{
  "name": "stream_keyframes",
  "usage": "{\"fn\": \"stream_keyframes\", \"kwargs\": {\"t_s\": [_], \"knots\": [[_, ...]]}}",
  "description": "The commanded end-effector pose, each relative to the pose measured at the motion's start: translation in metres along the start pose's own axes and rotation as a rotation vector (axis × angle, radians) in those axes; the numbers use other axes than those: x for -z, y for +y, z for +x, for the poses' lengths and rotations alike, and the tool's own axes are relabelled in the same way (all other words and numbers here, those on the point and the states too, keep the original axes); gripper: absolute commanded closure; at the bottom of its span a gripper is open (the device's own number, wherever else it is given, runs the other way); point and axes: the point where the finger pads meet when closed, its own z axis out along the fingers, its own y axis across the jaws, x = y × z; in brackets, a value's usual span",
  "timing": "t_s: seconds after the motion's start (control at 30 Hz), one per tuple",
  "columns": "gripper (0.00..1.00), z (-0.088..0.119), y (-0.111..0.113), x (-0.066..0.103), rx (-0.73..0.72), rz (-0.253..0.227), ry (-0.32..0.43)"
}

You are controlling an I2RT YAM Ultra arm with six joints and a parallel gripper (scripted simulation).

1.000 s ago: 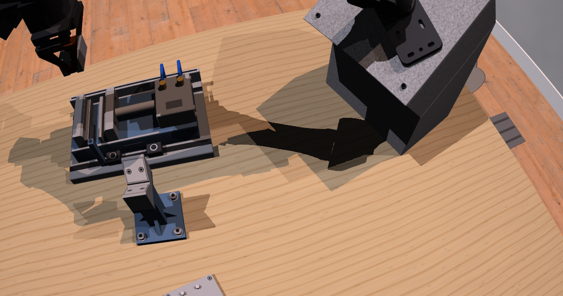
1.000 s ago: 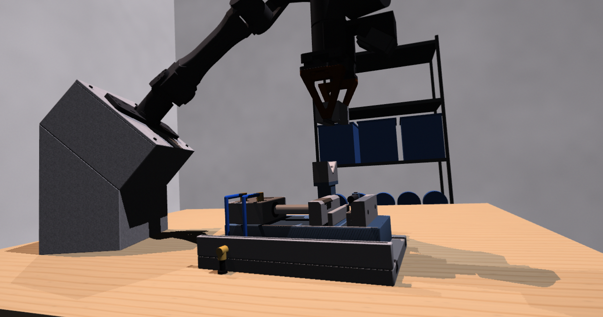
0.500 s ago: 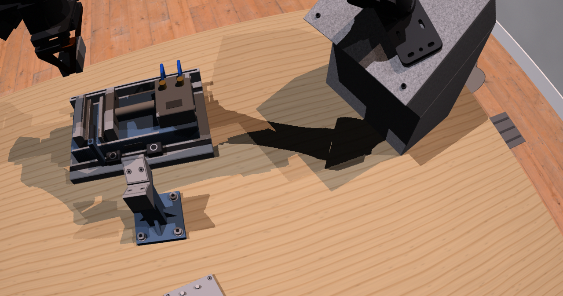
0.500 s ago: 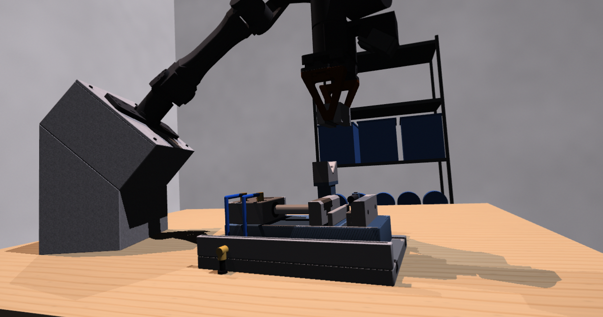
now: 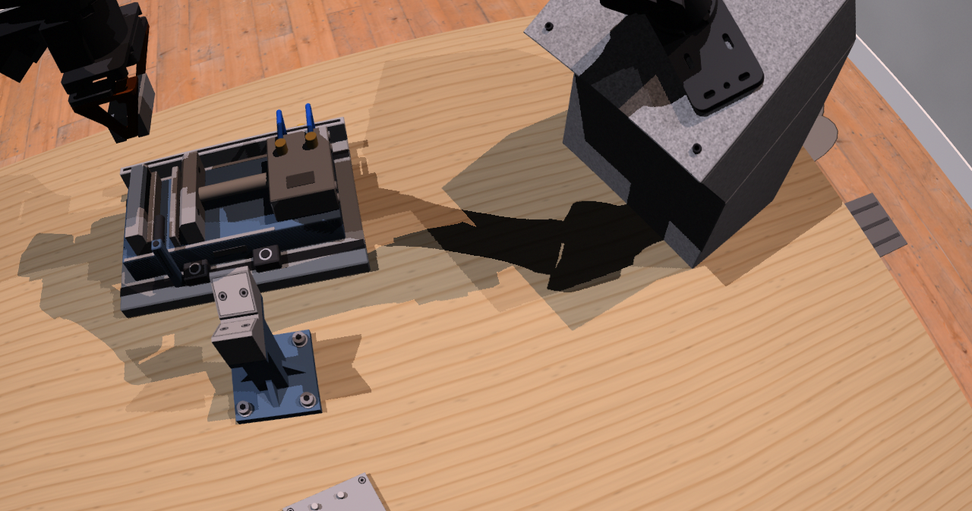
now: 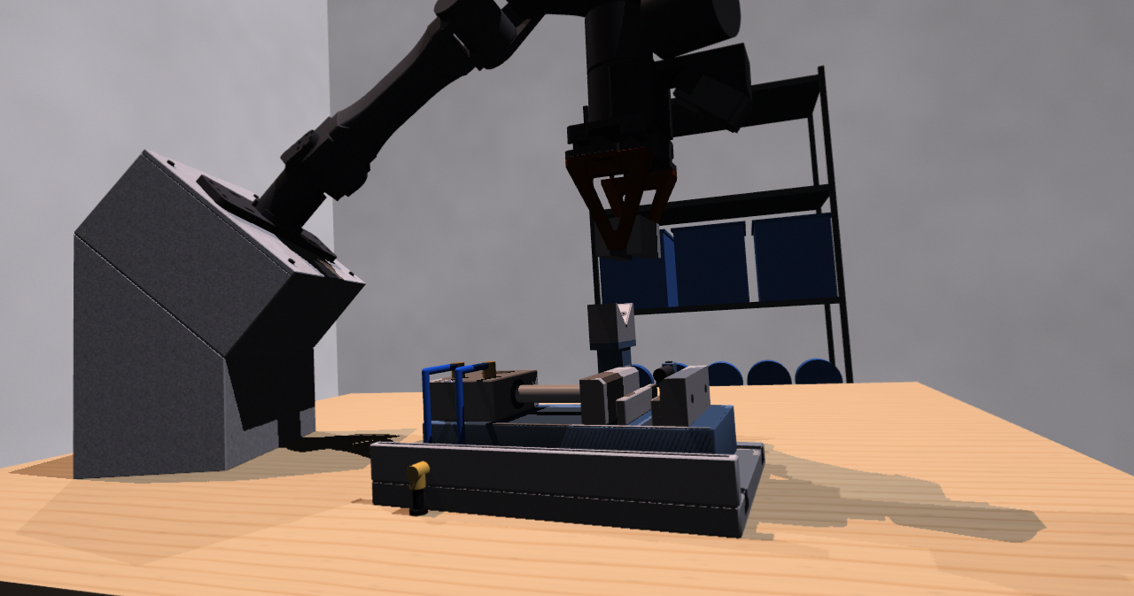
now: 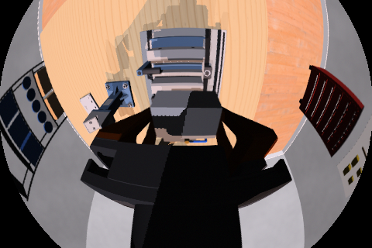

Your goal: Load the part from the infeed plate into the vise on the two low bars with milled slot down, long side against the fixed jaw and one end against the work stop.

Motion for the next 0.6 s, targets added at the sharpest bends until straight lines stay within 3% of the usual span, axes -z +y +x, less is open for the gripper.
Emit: {"fn": "stream_keyframes", "kwargs": {"t_s": [0.0,0.07,0.13,0.2,0.3,0.43,0.57], "knots": [[1.00,-0.011,-0.007,0.014,0.003,0.033,-0.052],[1.00,-0.009,-0.002,0.009,0.006,0.026,-0.045],[1.00,-0.004,-0.006,-0.009,-0.005,0.016,-0.017],[1.00,-0.002,-0.009,-0.012,-0.012,0.018,-0.015],[1.00,-0.015,-0.006,0.001,0.008,0.034,-0.061],[1.00,-0.005,-0.007,-0.027,-0.005,0.015,-0.015],[1.00,-0.005,-0.011,-0.030,-0.010,0.019,-0.017]]}}
